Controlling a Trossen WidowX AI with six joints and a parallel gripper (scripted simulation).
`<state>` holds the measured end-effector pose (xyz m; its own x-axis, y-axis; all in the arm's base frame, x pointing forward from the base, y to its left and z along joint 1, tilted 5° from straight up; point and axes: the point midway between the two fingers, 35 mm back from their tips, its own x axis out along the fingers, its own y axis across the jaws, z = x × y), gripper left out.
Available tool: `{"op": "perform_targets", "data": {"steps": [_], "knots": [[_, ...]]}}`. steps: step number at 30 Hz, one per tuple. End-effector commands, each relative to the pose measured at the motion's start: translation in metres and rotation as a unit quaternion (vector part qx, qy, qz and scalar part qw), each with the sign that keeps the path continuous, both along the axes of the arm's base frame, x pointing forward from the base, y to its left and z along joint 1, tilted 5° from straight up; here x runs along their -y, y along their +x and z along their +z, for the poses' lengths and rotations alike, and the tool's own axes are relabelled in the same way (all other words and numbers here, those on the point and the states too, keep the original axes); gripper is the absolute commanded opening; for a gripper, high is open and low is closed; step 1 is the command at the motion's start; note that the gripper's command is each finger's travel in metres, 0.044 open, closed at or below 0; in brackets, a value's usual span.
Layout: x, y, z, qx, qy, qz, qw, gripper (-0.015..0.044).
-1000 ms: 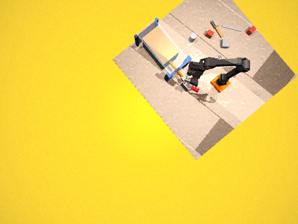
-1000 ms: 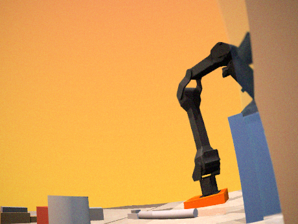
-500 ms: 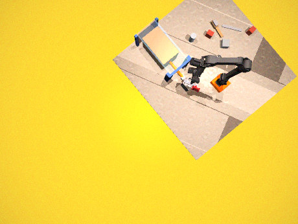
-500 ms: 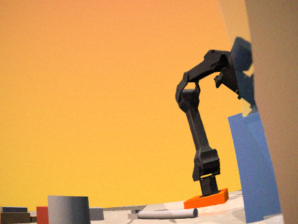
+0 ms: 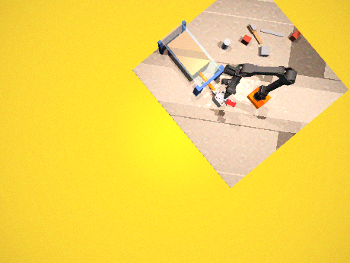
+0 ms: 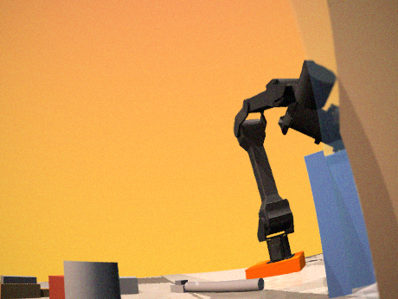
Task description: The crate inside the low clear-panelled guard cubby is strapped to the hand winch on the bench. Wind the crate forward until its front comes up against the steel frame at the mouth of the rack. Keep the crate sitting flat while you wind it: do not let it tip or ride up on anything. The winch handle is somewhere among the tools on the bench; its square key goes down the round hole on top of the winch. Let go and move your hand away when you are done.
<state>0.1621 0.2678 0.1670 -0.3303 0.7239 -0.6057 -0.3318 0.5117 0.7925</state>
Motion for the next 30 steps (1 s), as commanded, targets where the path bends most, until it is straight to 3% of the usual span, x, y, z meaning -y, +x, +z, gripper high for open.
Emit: {"op": "perform_targets", "data": {"steps": [1, 30], "knots": [[0.0002, -0.0004, 0.0004, -0.02, 0.044, 0.004, 0.999, 0.0], [0.0011, -0.001, -0.0003, -0.12, 0.238, 0.017, 0.964, 0.0]]}}
